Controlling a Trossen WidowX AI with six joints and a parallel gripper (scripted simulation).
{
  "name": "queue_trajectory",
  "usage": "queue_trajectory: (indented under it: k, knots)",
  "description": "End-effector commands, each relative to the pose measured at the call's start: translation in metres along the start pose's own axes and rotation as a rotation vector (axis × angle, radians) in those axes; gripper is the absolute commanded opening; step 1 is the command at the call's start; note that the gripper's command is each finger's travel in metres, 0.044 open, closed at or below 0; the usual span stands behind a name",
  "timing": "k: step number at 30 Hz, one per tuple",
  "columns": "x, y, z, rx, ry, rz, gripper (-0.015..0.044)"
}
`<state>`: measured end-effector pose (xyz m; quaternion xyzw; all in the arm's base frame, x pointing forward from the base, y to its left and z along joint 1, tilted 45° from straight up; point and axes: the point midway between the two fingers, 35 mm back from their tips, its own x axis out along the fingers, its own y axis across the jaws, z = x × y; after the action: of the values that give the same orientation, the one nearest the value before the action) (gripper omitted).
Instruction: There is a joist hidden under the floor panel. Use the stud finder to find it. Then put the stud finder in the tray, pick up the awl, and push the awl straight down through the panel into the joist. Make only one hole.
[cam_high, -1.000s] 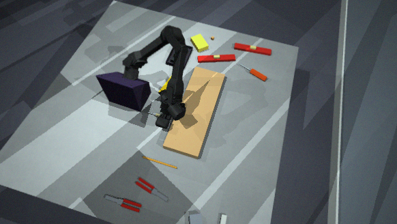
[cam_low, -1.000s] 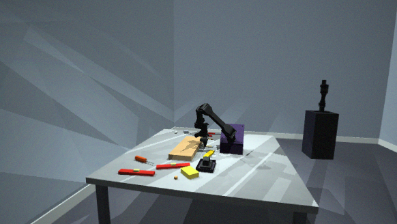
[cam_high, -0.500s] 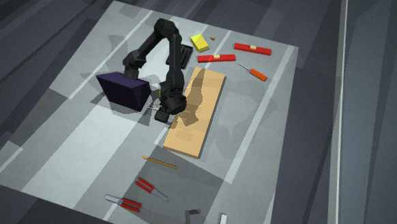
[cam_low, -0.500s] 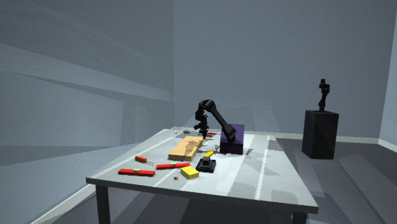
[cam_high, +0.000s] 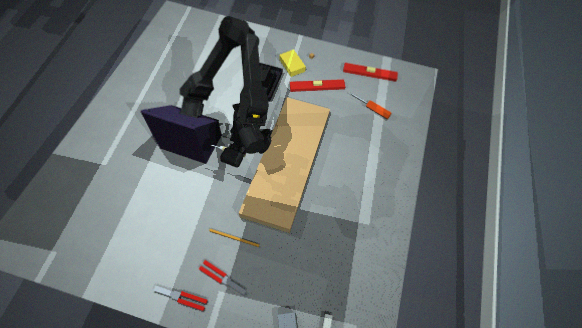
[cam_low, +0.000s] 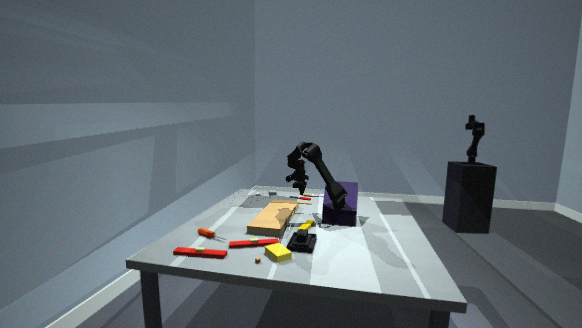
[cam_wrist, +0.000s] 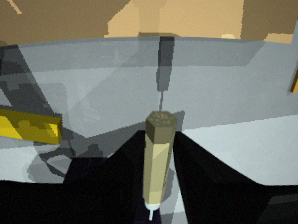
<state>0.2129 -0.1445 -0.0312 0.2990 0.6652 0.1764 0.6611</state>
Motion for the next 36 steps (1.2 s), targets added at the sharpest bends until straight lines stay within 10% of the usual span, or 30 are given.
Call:
queue_trajectory:
  k: [1,36]
  knots:
    - [-0.004,0.002,-0.006,0.061,0.019,-0.070,0.0000]
    - [-0.053,0.008,-0.065,0.770,-0.298,-0.787,0.0000]
